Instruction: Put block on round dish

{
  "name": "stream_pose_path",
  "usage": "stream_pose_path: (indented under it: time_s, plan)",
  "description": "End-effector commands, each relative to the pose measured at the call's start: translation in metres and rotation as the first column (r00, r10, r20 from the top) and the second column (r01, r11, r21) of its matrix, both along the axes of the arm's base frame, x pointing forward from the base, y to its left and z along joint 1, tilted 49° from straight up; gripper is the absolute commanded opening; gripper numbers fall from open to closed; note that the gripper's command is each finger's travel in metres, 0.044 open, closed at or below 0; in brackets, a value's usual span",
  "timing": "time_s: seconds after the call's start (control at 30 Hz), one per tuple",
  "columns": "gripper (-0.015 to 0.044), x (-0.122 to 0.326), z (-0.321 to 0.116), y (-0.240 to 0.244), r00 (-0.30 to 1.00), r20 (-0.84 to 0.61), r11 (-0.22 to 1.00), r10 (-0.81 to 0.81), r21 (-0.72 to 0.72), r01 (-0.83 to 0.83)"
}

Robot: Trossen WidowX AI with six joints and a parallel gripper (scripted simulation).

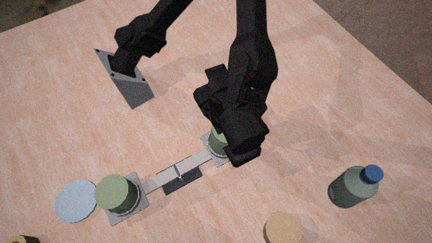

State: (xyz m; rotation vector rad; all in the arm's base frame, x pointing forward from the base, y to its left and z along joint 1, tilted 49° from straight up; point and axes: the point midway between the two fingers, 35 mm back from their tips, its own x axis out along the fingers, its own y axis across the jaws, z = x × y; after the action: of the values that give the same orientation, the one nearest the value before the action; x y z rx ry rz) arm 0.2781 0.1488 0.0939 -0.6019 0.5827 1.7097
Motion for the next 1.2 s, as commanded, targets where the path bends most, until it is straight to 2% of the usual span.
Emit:
stream_pose_path:
  time_s: [0.0, 1.17]
  plan:
    - [0.0, 0.006, 0.006, -0.006, 1.0, 0.019, 1.0, -0.003, -0.003, 0.003]
    - [0.0, 0.014, 0.035, -0.039, 1.0, 0.018, 1.0, -0.002, -0.004, 0.002]
